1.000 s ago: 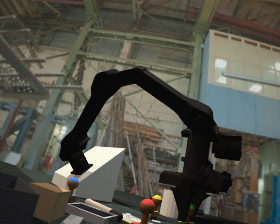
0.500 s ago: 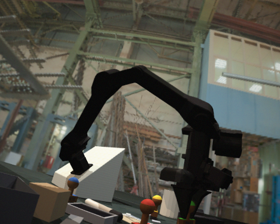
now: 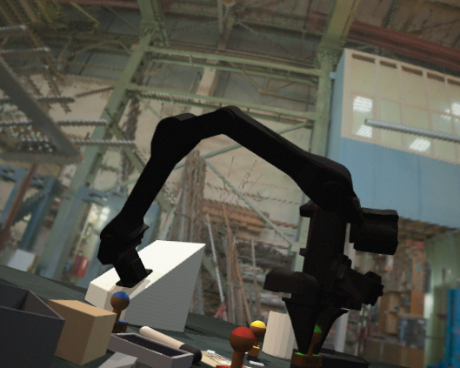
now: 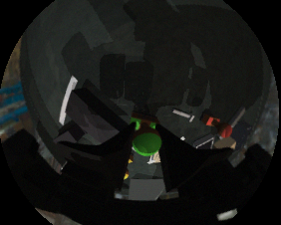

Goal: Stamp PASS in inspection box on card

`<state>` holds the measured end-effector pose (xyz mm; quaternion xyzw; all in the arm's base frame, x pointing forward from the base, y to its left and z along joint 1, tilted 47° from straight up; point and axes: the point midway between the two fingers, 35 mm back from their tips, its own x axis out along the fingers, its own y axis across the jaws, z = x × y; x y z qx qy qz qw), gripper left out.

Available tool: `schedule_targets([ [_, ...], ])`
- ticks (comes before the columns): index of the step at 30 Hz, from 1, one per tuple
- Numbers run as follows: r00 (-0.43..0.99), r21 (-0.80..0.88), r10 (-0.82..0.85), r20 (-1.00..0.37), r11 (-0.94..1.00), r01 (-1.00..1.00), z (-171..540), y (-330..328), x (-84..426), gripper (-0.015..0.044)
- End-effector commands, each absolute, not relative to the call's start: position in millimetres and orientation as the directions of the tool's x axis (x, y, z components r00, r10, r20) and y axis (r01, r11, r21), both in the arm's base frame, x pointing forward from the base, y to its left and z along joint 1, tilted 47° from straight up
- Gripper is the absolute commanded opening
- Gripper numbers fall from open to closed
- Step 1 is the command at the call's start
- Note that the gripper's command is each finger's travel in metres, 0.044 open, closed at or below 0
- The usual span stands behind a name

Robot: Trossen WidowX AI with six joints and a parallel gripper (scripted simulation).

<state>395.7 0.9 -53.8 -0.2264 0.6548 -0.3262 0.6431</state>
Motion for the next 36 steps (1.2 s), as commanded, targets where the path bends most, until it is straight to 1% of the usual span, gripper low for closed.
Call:
schedule_targets([
  [1,-0.066,-0.715,-0.713,-0.698,0.687,0.128,-52,4,397,0.0],
  [36,-0.066,-0.714,-0.713,-0.699,0.688,0.128,-40,16,398,0.0],
])
